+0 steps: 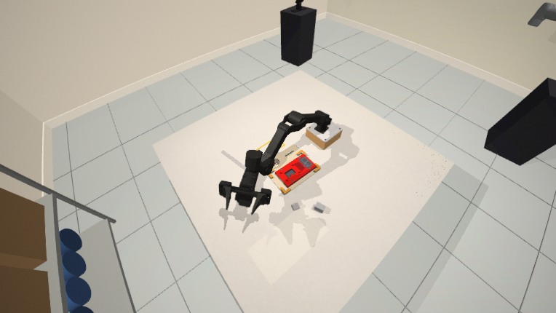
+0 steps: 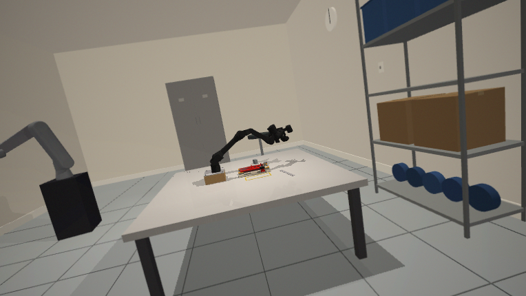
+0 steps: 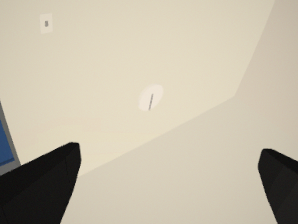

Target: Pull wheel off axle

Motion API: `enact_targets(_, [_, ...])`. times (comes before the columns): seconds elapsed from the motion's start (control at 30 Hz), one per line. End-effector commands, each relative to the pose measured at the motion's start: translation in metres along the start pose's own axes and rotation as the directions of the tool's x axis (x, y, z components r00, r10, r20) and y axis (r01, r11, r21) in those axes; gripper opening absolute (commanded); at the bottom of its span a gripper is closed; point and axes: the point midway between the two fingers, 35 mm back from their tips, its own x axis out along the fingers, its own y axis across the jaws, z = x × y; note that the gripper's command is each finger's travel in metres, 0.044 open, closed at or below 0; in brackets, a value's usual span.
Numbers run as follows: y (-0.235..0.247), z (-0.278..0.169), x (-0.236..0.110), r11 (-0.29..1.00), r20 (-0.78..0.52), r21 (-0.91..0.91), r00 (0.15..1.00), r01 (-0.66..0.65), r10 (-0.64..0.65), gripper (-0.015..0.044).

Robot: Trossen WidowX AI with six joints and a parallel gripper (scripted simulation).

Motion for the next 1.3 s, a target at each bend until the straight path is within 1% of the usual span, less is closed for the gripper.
enact_targets(0.0, [0.001,0.0,0.0,1.0,0.004,0.013,1.0,-0.002,0.002,0.0374])
enact_targets(0.03, [0.002,0.001,-0.001,0.999,0.015,0.051,1.0,-0.009,0.008,0.0348])
enact_targets(0.1, [0.008,0.005,-0.003,0.981,0.056,0.189,0.998,-0.04,0.03,0.03])
enact_targets(0.17, [0.014,0.01,-0.007,0.939,0.103,0.333,0.993,-0.085,0.053,0.03])
enact_targets(0.27, [0.022,0.017,-0.013,0.833,0.173,0.527,0.981,-0.165,0.085,0.03])
enact_targets(0.33, [0.027,0.022,-0.018,0.737,0.22,0.638,0.97,-0.224,0.104,0.03])
enact_targets(0.43, [0.033,0.029,-0.026,0.559,0.291,0.768,0.948,-0.312,0.13,0.03])
enact_targets(0.6, [0.041,0.041,-0.043,0.2,0.408,0.878,0.898,-0.435,0.164,0.03])
enact_targets(0.77, [0.047,0.051,-0.064,-0.187,0.522,0.851,0.832,-0.491,0.187,0.03])
enact_targets(0.93, [0.049,0.061,-0.088,-0.543,0.628,0.709,0.752,-0.449,0.199,0.03])
enact_targets(1.03, [0.049,0.066,-0.104,-0.719,0.688,0.587,0.697,-0.372,0.201,0.03])
enact_targets(1.1, [0.048,0.068,-0.115,-0.814,0.726,0.496,0.658,-0.3,0.2,0.03])
enact_targets(1.2, [0.046,0.072,-0.133,-0.92,0.779,0.356,0.596,-0.165,0.195,0.03])
enact_targets(1.27, [0.044,0.074,-0.145,-0.962,0.812,0.265,0.552,-0.06,0.189,0.03])
